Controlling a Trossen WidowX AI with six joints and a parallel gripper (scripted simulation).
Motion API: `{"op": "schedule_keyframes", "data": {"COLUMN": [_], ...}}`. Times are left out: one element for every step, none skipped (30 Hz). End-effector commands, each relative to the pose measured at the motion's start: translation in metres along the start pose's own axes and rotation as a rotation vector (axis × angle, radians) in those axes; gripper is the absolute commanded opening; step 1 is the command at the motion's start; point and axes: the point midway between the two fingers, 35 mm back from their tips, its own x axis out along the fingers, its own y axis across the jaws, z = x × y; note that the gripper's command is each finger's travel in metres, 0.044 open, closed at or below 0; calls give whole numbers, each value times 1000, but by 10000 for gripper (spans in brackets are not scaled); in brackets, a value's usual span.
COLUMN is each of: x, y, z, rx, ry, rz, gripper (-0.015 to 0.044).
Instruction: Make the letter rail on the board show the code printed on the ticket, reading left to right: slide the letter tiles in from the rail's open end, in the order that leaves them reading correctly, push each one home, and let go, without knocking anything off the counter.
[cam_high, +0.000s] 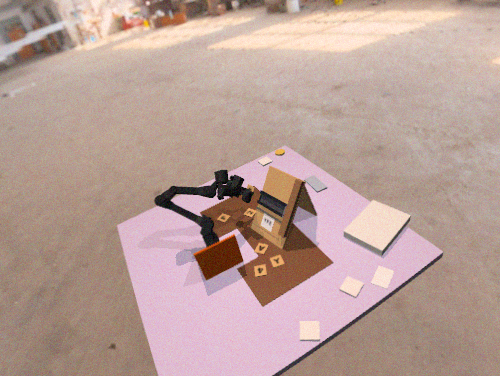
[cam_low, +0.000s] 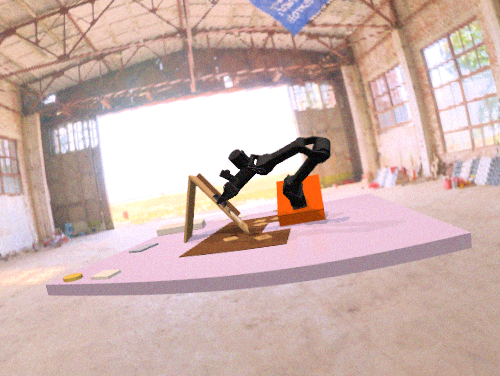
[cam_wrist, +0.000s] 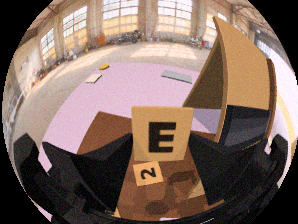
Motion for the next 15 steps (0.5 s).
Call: {"op": "schedule_keyframes", "data": {"x": [0,0,0,0,0,0,0,0,0,0,0,0,0,0,0], "y": [-2,-3,-3,-4,-4,-5,-5,-6,-6,-7,-7,-8,-8,-9,-9], "z": [-1,-1,-1,-1,-1,-1,-1,-1,-1,-1,-1,-1,-1,-1,-1], "rx": [-3,-3,-3,-3,-3,-3,-3,-3,-3,-3,-3,-3,-3,-3,-3], "ry": [3,3,3,3,3,3,3,3,3,3,3,3,3,3,3], "rz": [2,2,2,2,2,2,2,2,2,2,2,2,2,2,2], "gripper": [0,0,0,0,0,0,0,0,0,0,0,0,0,0,0]}}
